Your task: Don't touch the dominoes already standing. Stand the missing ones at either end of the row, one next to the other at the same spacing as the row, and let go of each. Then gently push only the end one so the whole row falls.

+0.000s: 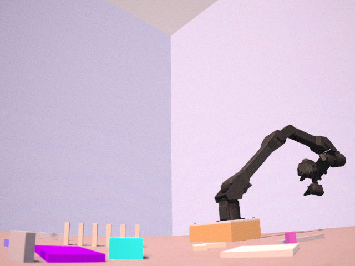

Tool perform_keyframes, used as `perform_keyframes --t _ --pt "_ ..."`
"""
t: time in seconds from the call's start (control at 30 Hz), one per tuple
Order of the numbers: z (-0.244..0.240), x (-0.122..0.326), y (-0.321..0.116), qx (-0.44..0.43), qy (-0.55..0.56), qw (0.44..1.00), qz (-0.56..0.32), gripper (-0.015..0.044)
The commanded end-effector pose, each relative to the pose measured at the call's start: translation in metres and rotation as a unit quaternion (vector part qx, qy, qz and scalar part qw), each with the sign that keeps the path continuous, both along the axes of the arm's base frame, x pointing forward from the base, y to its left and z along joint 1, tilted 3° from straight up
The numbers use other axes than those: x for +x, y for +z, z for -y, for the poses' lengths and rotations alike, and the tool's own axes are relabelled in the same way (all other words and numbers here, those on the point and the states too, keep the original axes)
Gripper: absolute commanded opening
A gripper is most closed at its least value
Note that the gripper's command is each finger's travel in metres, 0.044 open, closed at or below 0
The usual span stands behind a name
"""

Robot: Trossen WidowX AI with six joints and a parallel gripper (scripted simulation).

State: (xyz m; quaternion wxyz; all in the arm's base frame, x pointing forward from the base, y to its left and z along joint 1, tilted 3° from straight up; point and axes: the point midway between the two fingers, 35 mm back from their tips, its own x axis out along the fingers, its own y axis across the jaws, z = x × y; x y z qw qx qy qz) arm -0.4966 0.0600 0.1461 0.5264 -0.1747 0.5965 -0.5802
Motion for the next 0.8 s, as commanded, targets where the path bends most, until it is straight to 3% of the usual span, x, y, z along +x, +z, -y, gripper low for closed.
perform_keyframes --t 0.0,0.37,0.77 --pt "-0.003 0.001 0.000 0.000 -0.005 1.000 0.003 0.0426" --pt "-0.160 0.071 -0.015 -0.019 -0.264 0.948 0.177 0.0440" --pt "-0.291 0.212 -0.031 -0.100 -0.543 0.766 0.330 0.0440"
